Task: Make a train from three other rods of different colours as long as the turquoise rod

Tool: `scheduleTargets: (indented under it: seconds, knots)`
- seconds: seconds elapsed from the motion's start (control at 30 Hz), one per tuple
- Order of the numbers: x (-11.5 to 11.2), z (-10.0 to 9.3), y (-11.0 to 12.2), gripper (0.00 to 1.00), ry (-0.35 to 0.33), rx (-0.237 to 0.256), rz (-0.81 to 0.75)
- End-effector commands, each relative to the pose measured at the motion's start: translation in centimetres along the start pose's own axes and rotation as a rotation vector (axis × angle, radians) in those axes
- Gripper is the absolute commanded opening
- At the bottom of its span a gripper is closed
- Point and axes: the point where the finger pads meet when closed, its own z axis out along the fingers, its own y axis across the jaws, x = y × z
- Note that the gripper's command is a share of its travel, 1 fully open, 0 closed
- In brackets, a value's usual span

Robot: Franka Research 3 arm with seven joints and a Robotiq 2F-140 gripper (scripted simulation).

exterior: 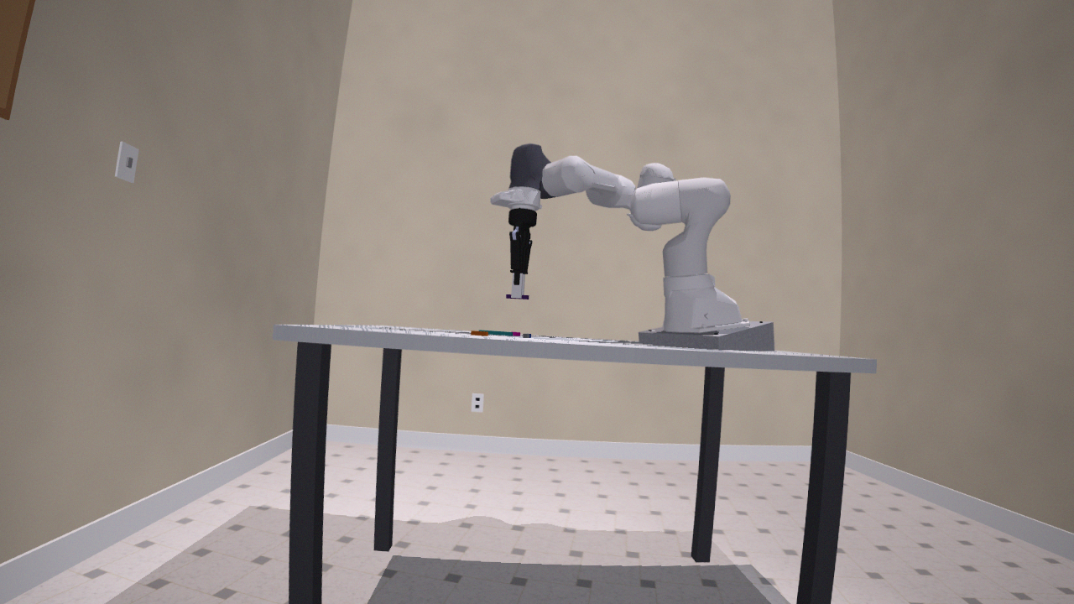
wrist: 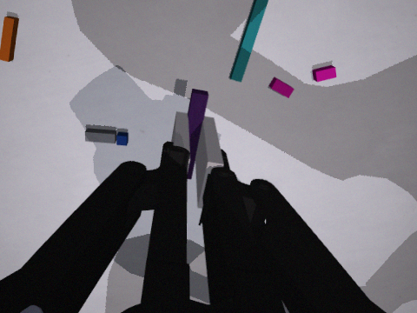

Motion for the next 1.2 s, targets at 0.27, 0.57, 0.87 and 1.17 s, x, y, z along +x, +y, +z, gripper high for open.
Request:
scheduleTargets:
  seconds: [0.27, 0.57, 0.87, 1.17]
  knots:
    - [-0.7, -0.2, -2.5, 0.03, -0.001, 0.005, 0.261]
    - [-1.1, -0.3, -3.6, 0.03, -0.001, 0.007, 0.384]
    - [-1.6, -0.3, -4.8, 0.03, -0.001, 0.008, 0.511]
    - [-2.0, -0.4, -5.9, 0.03, -0.002, 0.009, 0.637]
